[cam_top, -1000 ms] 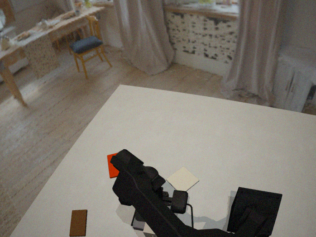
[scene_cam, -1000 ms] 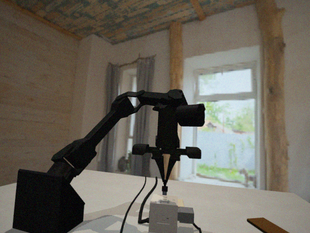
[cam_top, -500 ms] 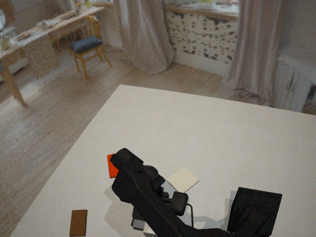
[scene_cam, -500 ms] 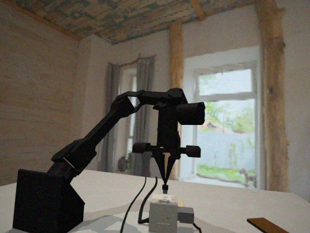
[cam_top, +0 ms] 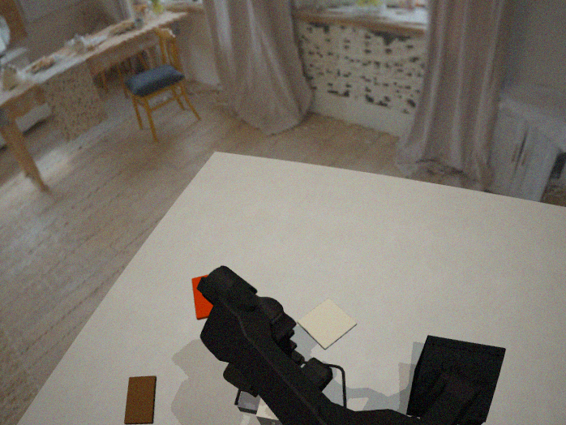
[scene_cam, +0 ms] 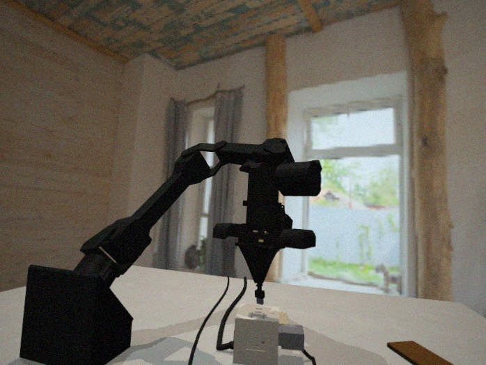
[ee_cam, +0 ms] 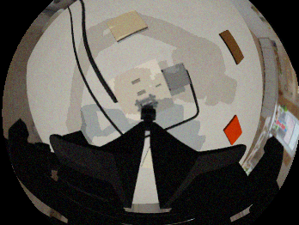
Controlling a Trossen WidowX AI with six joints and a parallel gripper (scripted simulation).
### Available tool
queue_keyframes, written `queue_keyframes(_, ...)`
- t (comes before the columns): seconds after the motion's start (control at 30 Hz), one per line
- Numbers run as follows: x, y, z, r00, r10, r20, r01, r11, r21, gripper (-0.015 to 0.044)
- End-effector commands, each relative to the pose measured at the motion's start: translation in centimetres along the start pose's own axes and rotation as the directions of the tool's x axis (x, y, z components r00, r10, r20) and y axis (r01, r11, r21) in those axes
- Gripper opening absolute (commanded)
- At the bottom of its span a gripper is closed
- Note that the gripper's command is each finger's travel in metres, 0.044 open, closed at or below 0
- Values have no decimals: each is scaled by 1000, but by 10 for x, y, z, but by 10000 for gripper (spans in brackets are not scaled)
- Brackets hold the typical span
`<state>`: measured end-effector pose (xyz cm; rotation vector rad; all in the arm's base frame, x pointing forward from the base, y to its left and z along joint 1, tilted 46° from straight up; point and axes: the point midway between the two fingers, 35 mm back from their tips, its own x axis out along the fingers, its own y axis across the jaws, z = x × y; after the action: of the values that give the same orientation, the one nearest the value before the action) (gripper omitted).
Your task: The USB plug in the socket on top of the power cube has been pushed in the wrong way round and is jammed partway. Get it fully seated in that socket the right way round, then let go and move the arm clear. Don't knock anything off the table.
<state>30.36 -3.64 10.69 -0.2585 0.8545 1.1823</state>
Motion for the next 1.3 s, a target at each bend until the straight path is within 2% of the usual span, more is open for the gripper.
queue_keyframes(0.0, 0, 0, 0, 1000, -1, -1, 1, 996, 94, 0)
queue_keyframes(0.6, 0, 0, 0, 1000, -1, -1, 1, 844, 536, 0)
queue_keyframes(1.27, 0, 0, 0, 1000, -1, -1, 1, 463, 886, 0)
